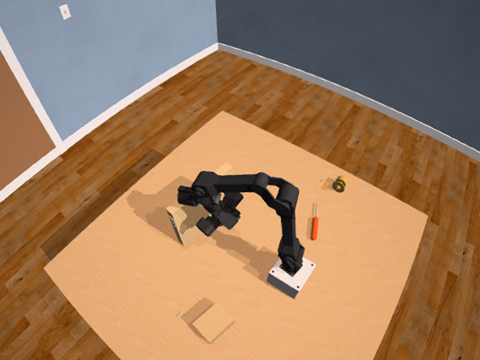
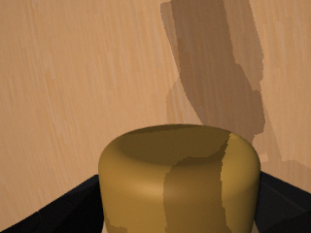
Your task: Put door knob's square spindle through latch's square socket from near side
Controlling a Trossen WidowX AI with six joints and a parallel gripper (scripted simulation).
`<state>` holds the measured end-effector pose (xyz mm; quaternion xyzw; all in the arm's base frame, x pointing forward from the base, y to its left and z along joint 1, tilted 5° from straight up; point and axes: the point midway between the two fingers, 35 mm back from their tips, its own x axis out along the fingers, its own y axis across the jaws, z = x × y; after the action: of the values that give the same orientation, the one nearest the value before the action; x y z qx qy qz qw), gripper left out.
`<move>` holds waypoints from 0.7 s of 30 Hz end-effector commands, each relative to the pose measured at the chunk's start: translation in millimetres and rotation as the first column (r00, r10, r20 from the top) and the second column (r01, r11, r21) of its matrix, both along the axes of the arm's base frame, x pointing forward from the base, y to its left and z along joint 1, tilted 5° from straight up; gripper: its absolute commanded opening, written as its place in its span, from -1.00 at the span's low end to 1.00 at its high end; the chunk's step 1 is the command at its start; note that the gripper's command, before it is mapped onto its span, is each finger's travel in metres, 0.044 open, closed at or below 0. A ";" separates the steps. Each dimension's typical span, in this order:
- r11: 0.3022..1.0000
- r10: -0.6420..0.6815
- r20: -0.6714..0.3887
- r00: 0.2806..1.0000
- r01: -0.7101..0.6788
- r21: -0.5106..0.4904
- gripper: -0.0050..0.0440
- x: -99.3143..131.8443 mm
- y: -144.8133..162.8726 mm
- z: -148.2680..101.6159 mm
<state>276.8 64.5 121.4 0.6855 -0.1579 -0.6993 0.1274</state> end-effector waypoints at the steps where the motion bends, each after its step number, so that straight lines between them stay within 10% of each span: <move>1: 1.000 0.012 0.012 1.000 -0.012 -0.005 -0.80 1.9 0.2 1.3; 21: 1.000 0.012 0.010 1.000 -0.012 -0.002 -0.80 -1.3 0.3 1.4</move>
<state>274.6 65.4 119.0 0.6849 -0.1544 -0.6995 0.1334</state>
